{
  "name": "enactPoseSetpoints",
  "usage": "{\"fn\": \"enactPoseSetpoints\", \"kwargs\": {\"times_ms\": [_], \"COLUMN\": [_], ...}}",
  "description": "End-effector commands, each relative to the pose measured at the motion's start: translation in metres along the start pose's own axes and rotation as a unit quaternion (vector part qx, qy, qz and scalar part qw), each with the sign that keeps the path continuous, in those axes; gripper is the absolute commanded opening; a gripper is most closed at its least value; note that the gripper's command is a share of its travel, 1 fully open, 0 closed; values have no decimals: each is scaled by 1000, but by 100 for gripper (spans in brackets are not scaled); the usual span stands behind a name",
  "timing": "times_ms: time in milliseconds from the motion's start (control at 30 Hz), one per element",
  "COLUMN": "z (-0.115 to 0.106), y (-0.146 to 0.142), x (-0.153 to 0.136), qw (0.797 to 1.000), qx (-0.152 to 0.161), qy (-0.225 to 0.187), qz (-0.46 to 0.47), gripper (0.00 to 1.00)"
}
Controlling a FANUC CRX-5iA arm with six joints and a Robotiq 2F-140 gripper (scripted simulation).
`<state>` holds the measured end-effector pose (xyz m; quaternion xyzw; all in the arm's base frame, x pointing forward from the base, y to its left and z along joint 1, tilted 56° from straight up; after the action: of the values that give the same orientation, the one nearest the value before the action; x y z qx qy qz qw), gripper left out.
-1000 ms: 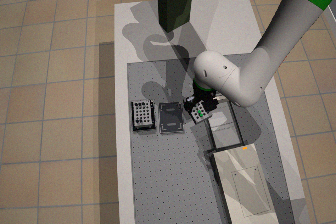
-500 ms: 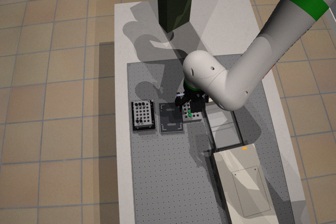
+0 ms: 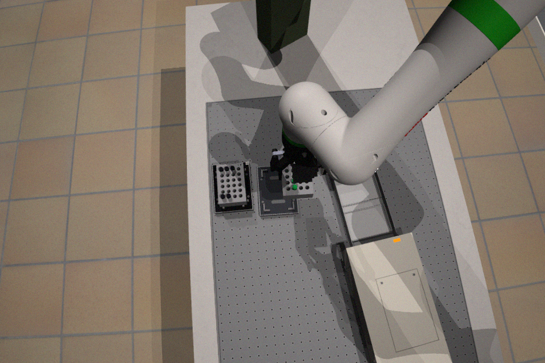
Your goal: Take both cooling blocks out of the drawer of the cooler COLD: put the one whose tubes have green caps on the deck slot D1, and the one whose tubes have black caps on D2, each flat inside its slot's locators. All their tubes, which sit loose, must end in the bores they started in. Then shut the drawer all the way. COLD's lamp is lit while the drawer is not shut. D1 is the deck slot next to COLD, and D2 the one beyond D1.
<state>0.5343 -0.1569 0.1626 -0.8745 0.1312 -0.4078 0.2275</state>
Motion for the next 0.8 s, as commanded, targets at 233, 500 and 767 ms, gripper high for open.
{"fn": "enactPoseSetpoints", "kwargs": {"times_ms": [233, 500, 767], "z": [-1, -1, -1], "y": [27, 43, 52], "x": [2, 3, 3], "qw": [1000, 1000, 1000], "qx": [0, 0, 0], "qy": [1, 1, 1], "qz": [0, 0, 0], "gripper": [10, 10, 10]}}
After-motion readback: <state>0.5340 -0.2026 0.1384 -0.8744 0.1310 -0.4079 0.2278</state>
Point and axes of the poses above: the point where the finger pads meet when closed, its own z axis out along the fingers, its own y axis across the jaws, x = y × z, the point moved 3 cm from there along -z, back along the fingers, and after that the axes turned 7 degrees about z, right-handed, at the moved point
